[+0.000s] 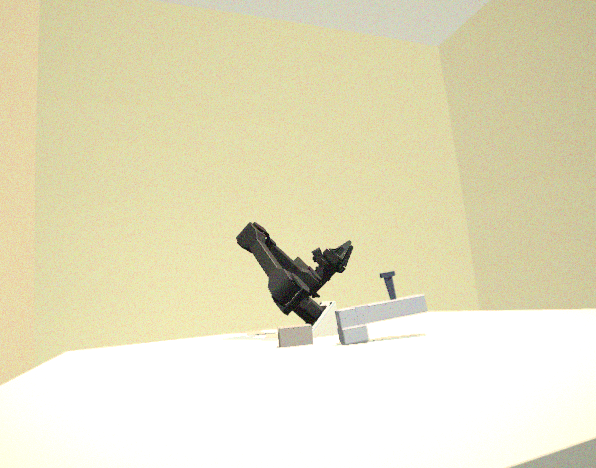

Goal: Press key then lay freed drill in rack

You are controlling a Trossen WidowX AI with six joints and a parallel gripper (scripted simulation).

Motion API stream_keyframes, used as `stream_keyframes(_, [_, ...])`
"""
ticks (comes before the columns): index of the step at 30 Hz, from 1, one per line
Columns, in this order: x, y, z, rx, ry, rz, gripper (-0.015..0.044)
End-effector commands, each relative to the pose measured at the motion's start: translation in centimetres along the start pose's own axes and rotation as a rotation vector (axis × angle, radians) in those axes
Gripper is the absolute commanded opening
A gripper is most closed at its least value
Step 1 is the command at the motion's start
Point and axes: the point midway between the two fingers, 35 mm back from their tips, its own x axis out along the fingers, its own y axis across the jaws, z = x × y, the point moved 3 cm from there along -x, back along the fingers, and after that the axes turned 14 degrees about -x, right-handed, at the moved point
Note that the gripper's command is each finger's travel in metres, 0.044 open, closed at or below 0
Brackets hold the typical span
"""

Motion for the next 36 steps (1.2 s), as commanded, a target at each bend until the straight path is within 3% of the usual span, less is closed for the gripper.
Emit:
stream_keyframes(1, [0.0,0.0,0.0,0.000,0.000,0.000,0.0374])
stream_keyframes(10, [0.5,0.0,-0.1,-0.005,0.008,-0.004,0.0138])
stream_keyframes(15, [6.2,-1.0,-2.0,-0.051,0.117,-0.042,0.0006])
stream_keyframes(27, [19.3,-8.5,-9.2,-0.128,0.532,-0.141,0.0000])
stream_keyframes(36, [23.9,-20.2,-18.1,-0.050,1.018,-0.237,0.0000])
